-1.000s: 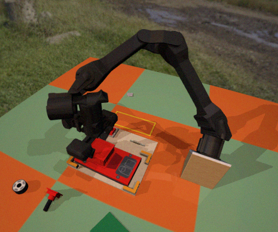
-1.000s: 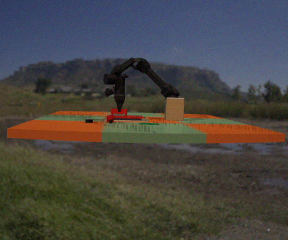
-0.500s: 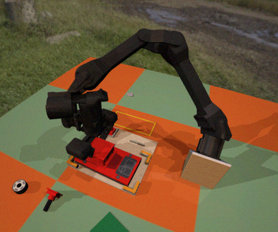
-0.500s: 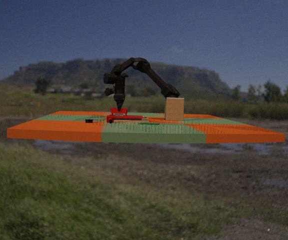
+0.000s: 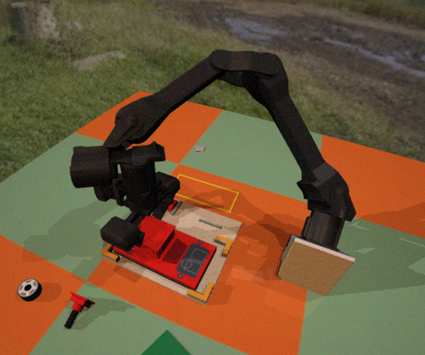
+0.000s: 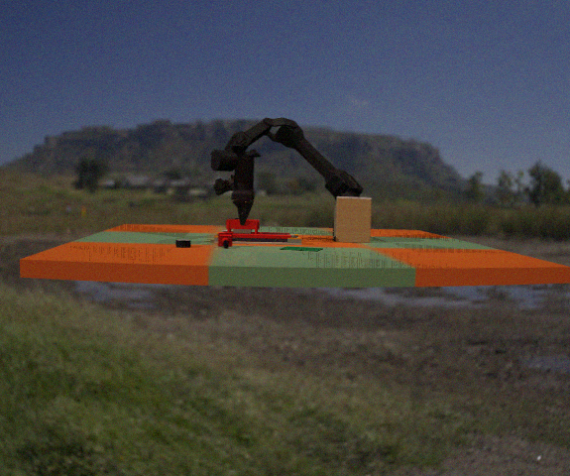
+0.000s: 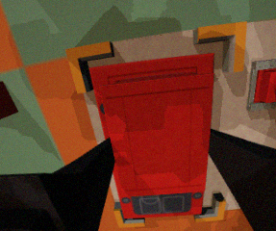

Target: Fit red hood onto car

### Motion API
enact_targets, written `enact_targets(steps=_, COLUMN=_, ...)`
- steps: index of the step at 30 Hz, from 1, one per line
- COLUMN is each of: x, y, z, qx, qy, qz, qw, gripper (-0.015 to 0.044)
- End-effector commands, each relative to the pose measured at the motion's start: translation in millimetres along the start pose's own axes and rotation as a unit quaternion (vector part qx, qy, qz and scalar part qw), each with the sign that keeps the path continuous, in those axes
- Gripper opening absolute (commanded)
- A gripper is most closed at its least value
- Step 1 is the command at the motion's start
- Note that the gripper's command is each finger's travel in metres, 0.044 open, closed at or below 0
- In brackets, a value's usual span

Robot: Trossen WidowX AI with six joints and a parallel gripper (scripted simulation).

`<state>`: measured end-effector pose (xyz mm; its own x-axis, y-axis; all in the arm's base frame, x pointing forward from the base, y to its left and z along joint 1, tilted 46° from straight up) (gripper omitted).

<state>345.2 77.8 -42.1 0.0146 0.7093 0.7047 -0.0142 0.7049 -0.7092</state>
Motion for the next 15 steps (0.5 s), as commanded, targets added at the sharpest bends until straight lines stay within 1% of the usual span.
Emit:
enact_targets(steps=1, x=-2.6, y=0.1, z=0.1, qx=0.000, qy=-0.001, qz=0.001, qw=1.000, gripper=0.0000)
enact_targets(steps=15, x=-9.3, y=0.1, z=-0.1, qx=0.000, qy=-0.001, qz=0.001, qw=1.000, gripper=0.0000)
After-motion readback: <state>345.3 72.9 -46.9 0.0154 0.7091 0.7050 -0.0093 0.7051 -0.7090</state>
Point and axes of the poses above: the point midway between the two fingers, 35 mm back from their tips, its own x axis back along the fingers, its own y axis across the jaws, z = x × y, the point moved 4 cm from there along x, back along the fingers, and after that the axes turned 4 degrees about x, right-handed, at the moved point
